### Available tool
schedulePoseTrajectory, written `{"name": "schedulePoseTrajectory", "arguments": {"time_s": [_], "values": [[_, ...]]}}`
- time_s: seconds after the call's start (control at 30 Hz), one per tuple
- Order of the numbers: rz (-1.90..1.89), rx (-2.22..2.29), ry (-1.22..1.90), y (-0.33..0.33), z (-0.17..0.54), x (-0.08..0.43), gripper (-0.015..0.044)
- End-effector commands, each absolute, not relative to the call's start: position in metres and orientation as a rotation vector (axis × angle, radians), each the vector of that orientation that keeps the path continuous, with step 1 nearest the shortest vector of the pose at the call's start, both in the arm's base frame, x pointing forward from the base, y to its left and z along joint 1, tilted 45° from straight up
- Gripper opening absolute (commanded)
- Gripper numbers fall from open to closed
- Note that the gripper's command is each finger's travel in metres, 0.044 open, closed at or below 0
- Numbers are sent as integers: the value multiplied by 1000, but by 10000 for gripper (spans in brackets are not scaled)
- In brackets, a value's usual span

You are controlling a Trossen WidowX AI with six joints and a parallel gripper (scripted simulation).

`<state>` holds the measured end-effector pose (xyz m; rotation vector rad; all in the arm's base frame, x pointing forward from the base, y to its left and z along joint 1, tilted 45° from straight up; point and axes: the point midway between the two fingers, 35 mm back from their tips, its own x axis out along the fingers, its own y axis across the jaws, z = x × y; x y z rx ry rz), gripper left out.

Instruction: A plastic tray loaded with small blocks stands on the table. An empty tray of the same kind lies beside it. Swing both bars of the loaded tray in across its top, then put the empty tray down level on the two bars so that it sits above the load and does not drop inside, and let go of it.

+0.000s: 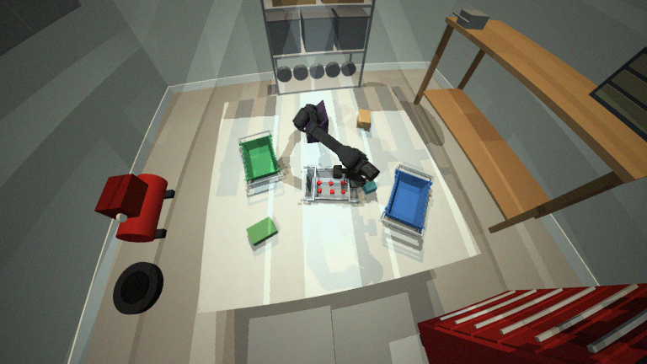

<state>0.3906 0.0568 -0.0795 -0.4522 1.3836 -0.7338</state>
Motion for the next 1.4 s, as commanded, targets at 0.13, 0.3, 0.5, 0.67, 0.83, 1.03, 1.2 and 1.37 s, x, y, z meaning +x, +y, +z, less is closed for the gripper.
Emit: {"name": "schedulePoseTrajectory", "arguments": {"time_s": [0.13,0.3,0.5,0.67,0.83,1.03,1.2,1.37], "values": [[-734,-452,1384,57,-79,391,0],[-734,-452,1384,57,-79,391,0],[-734,-452,1384,57,-79,391,0],[-734,-452,1384,57,-79,391,0],[-734,-452,1384,57,-79,391,0],[-734,-452,1384,57,-79,391,0],[-734,-452,1384,57,-79,391,79],[-733,-452,1384,62,-74,391,210]]}}
